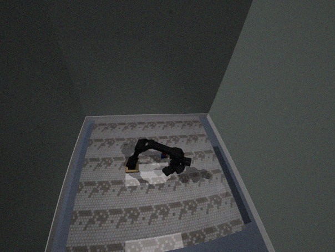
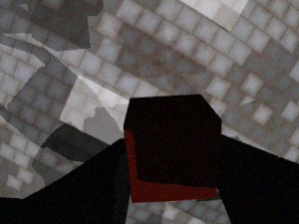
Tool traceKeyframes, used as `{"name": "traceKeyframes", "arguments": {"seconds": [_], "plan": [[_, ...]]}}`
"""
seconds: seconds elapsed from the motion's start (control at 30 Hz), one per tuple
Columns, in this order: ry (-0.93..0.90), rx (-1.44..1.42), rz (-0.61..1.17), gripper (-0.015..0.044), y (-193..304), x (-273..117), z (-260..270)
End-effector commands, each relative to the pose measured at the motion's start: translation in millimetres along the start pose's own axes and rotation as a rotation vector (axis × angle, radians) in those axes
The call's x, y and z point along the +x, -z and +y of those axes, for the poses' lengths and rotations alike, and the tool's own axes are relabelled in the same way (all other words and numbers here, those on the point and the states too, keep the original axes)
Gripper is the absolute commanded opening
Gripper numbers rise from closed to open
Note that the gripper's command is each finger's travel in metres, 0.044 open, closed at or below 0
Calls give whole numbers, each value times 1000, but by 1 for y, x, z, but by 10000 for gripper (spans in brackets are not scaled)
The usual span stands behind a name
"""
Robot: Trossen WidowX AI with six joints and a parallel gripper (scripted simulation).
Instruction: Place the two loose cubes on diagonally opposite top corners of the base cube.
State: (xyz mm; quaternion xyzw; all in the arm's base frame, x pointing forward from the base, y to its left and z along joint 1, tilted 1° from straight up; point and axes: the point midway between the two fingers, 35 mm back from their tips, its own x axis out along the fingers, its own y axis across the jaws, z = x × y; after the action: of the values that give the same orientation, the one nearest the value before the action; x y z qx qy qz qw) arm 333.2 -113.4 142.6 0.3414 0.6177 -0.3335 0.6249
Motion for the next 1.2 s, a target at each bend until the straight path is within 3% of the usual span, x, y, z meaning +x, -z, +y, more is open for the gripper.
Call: {"name": "traceKeyframes", "arguments": {"seconds": [0.0,1.17], "plan": [[2,-104,-1,105,12,-2,7],[-7,-1029,5,105,112,3,50]]}}
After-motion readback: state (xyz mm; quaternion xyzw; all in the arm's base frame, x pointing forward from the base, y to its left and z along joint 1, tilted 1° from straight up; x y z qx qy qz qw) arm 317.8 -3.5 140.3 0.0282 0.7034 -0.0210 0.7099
